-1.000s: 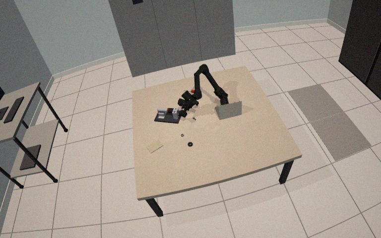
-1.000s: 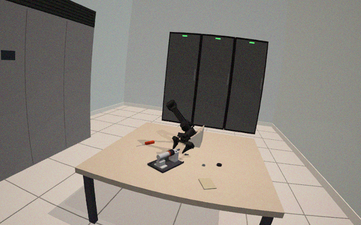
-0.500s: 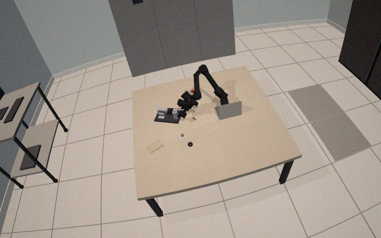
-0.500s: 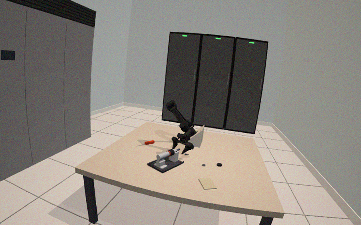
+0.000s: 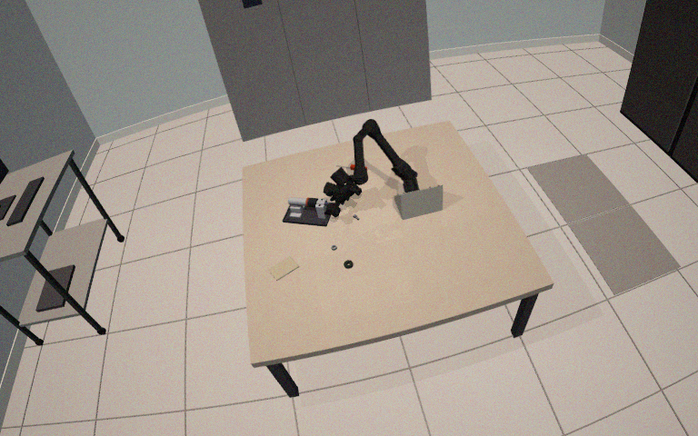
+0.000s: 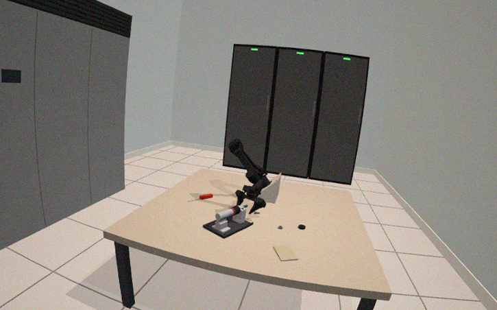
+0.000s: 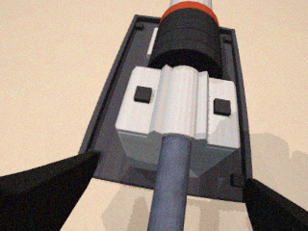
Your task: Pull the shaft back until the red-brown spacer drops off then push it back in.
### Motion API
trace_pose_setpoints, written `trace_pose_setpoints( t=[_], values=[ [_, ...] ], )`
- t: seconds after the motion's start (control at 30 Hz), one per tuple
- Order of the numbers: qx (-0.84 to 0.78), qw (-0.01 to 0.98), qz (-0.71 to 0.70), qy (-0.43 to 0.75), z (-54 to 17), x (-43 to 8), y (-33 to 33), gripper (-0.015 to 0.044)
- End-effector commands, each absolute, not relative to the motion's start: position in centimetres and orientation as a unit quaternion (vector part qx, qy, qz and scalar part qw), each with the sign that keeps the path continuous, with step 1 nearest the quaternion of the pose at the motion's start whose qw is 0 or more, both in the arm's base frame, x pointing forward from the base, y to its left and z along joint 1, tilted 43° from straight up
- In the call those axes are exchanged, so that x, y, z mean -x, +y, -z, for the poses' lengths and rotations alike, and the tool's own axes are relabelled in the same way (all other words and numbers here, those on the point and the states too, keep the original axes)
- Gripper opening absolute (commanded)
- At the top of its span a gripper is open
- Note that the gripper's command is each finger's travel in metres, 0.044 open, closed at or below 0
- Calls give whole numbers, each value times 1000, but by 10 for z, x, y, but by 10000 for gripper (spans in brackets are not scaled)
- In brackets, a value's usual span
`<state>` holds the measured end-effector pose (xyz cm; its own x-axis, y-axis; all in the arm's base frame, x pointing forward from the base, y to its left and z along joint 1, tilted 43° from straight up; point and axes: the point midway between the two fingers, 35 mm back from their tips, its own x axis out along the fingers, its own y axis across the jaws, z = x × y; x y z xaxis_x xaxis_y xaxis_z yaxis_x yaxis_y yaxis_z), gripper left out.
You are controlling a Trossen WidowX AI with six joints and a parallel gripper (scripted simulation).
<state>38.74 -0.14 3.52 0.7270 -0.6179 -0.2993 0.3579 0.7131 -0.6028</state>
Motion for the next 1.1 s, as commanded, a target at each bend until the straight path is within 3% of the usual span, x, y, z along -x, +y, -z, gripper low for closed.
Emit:
trace_pose_setpoints(
  t=[0.0, 0.4, 0.93, 1.07],
  values=[
    [264, 892, 271, 248, -35, -388, -1, 440],
    [264, 892, 271, 248, -35, -390, 0, 440],
    [262, 892, 273, 248, -35, -388, -1, 20],
    [262, 892, 273, 248, -35, -388, -1, 0]
  ],
)
